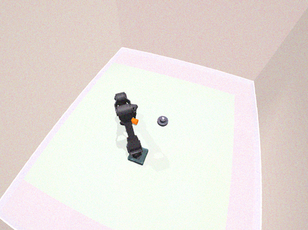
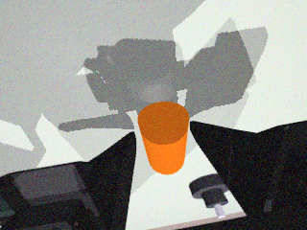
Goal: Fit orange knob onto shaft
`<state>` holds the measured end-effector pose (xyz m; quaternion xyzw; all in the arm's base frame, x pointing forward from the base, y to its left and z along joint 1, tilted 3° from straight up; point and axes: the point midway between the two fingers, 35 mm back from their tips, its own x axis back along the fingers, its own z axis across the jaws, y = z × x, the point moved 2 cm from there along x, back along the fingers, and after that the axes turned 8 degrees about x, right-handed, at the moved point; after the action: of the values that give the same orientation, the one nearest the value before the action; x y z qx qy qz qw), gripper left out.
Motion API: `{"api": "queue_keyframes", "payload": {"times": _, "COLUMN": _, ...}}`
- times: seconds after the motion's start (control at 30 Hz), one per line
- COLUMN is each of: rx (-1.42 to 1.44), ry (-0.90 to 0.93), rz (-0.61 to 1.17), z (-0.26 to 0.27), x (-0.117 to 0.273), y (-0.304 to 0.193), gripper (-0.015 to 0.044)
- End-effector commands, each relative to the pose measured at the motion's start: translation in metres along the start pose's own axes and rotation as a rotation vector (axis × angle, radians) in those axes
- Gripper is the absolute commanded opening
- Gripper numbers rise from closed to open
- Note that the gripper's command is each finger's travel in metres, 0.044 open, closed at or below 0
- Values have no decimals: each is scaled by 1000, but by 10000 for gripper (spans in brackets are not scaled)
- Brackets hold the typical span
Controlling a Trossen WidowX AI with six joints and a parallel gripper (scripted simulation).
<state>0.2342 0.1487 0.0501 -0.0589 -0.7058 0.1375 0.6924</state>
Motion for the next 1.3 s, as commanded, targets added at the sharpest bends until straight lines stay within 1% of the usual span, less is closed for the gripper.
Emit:
{"api": "queue_keyframes", "payload": {"times": 0.0, "rx": -3, "ry": -2, "rz": 2, "z": 0, "x": 0, "y": 0, "gripper": 240}}
{"api": "queue_keyframes", "payload": {"times": 0.2, "rx": -3, "ry": -2, "rz": 2, "z": 0, "x": 0, "y": 0, "gripper": 240}}
{"api": "queue_keyframes", "payload": {"times": 0.5, "rx": -3, "ry": -2, "rz": 2, "z": 0, "x": 0, "y": 0, "gripper": 180}}
{"api": "queue_keyframes", "payload": {"times": 0.63, "rx": -3, "ry": -2, "rz": -2, "z": 0, "x": 0, "y": 0, "gripper": 179}}
{"api": "queue_keyframes", "payload": {"times": 1.27, "rx": -1, "ry": -47, "rz": -305, "z": 3, "x": 4, "y": -25, "gripper": 179}}
